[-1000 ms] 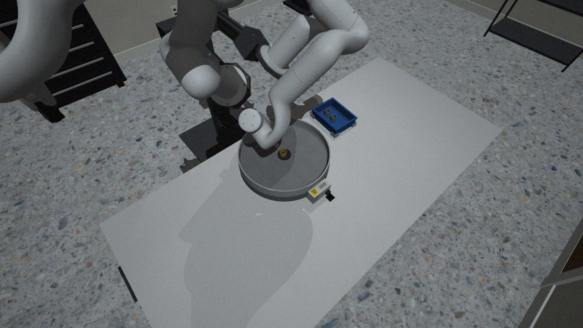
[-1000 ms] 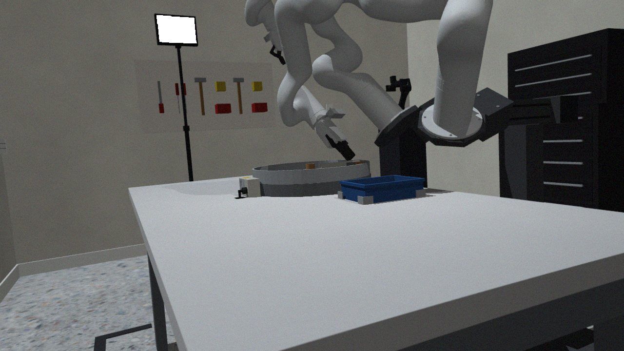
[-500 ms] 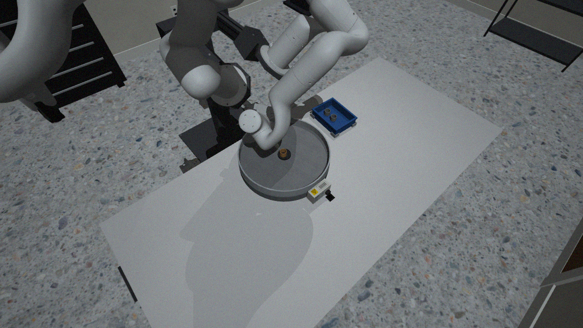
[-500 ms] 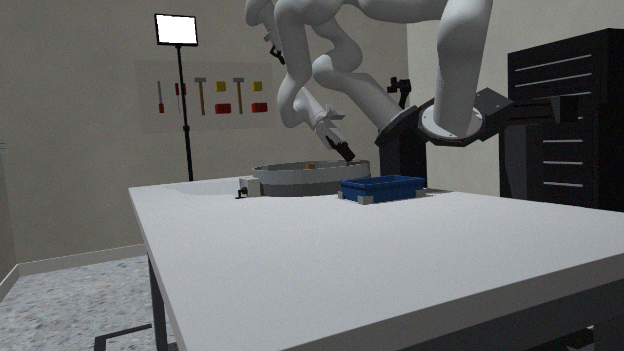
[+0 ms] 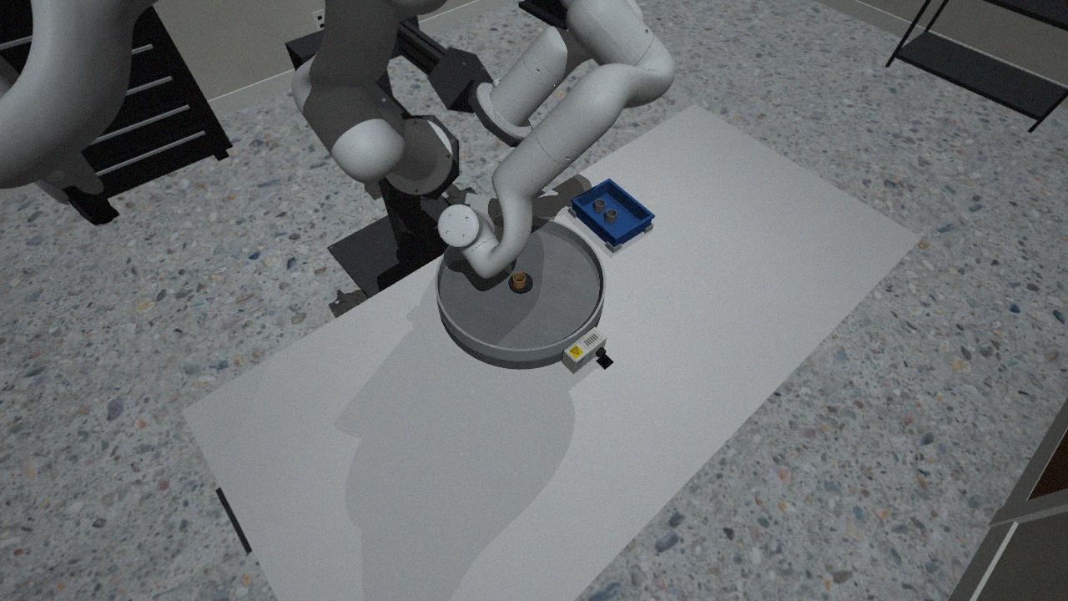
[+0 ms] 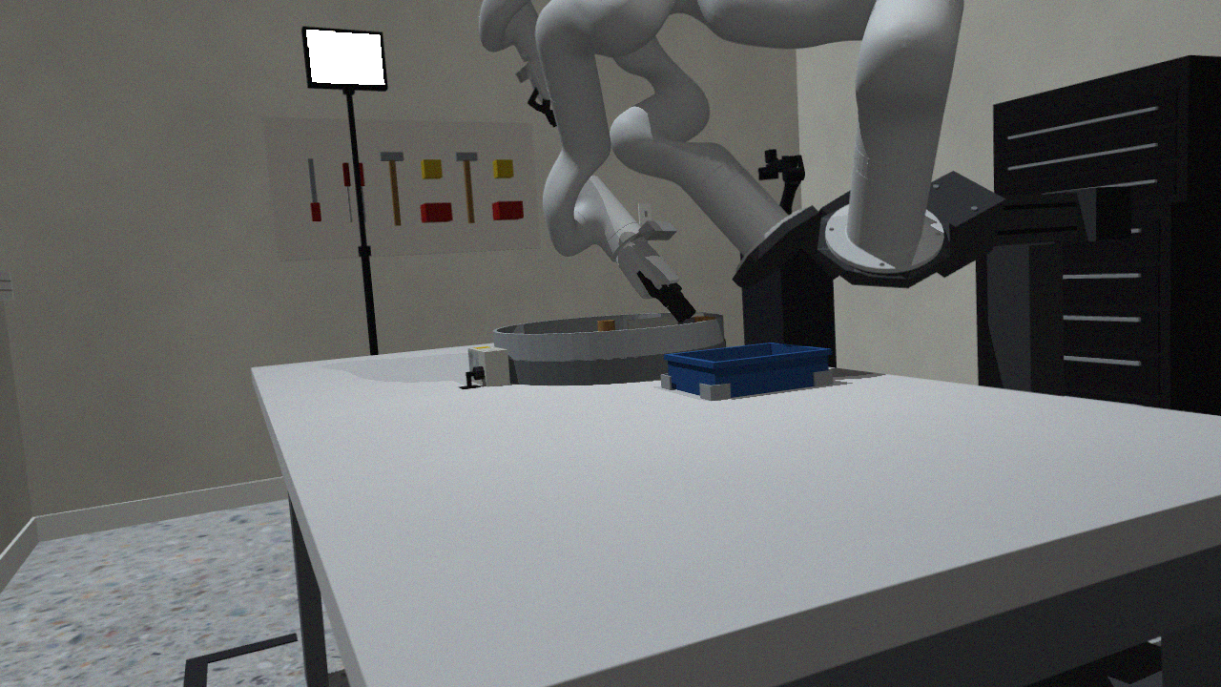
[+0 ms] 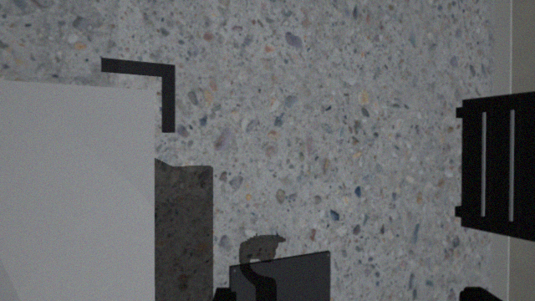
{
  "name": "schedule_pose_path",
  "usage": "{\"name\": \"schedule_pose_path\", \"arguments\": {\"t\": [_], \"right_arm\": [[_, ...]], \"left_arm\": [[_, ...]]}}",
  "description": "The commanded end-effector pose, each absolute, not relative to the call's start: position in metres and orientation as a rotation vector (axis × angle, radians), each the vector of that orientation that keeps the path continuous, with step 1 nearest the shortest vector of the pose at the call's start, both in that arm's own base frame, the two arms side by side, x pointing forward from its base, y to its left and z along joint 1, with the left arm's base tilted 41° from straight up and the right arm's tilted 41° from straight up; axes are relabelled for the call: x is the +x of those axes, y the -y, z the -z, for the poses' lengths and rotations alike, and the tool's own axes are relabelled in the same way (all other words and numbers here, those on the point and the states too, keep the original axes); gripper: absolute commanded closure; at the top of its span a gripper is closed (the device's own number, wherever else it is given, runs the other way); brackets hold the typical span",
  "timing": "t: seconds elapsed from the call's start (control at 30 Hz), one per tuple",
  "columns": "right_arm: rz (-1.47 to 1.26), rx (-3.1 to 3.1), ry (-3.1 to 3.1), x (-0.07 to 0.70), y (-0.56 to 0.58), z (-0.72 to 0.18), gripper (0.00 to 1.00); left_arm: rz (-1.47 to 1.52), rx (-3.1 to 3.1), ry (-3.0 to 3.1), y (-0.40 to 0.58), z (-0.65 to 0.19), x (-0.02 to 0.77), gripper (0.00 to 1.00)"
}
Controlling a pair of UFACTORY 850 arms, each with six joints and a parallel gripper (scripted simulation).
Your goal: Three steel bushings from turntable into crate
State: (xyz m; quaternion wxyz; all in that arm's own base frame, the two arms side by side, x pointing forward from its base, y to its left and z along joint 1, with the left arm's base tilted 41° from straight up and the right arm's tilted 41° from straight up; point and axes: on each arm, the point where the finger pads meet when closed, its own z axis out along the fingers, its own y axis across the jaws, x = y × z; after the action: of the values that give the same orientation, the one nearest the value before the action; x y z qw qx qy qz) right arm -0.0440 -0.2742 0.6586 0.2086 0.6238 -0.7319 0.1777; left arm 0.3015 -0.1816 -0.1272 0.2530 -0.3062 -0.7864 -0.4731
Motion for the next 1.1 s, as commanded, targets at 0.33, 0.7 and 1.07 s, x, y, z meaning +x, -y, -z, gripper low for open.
{"name": "schedule_pose_path", "arguments": {"t": [0.33, 0.7, 1.07], "right_arm": [[-0.496, 1.735, 2.035, -0.0440, 0.2741, -0.6595, 0.00], [-0.496, 1.735, 2.035, -0.0440, 0.2741, -0.6595, 0.00], [-0.496, 1.735, 2.035, -0.0440, 0.2741, -0.6595, 0.00]], "left_arm": [[1.287, -0.833, 2.139, 0.1822, 0.1270, 0.3020, 1.00], [1.287, -0.833, 2.139, 0.1822, 0.1270, 0.3020, 1.00], [1.287, -0.833, 2.139, 0.1822, 0.1270, 0.3020, 1.00]]}}
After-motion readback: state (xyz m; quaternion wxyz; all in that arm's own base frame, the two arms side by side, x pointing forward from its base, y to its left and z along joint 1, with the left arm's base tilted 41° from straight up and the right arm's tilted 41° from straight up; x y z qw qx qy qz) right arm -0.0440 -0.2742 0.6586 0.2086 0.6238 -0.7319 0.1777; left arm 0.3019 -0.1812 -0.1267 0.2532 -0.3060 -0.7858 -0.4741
